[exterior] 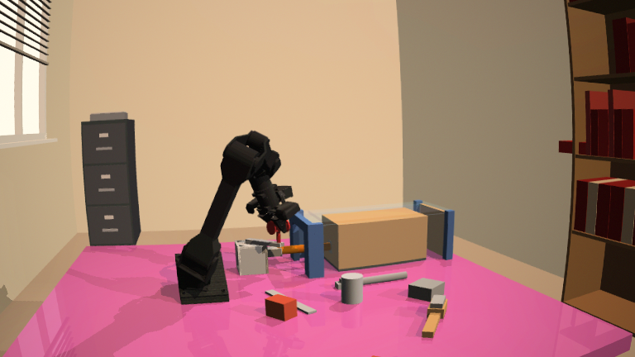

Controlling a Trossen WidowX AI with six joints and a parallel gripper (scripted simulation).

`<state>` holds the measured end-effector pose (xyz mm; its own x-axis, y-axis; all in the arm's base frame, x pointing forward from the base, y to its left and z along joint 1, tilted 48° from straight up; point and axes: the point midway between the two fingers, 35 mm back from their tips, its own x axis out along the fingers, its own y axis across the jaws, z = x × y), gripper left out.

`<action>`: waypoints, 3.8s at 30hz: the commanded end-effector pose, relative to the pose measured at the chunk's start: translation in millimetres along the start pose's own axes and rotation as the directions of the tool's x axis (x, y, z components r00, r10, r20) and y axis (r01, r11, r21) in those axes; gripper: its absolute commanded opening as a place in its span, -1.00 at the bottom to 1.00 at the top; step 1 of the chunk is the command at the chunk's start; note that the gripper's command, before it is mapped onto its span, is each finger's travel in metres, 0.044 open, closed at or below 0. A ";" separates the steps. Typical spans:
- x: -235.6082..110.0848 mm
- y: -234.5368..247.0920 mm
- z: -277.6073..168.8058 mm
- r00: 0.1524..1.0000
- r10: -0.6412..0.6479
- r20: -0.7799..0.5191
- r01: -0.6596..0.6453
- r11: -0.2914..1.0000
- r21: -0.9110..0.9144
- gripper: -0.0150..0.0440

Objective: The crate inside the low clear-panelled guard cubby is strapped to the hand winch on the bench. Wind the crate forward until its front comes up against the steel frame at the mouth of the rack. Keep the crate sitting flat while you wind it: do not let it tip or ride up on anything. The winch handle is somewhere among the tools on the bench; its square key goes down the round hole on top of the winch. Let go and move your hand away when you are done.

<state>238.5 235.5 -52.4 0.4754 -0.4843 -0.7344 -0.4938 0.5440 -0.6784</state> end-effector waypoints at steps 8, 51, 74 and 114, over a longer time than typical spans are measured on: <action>9.3 11.7 19.1 1.000 0.004 0.009 -0.004 1.000 0.014 -0.49; 22.7 65.4 53.3 1.000 0.007 0.012 -0.007 1.000 0.017 -0.49; 22.7 100.3 56.4 1.000 0.010 0.013 -0.010 1.000 0.018 -0.49; 11.3 156.1 36.0 1.000 0.015 0.014 -0.015 1.000 0.018 -0.49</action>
<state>217.0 333.4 -154.3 0.5080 -0.4774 -0.7169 -0.4495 0.5631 -0.6935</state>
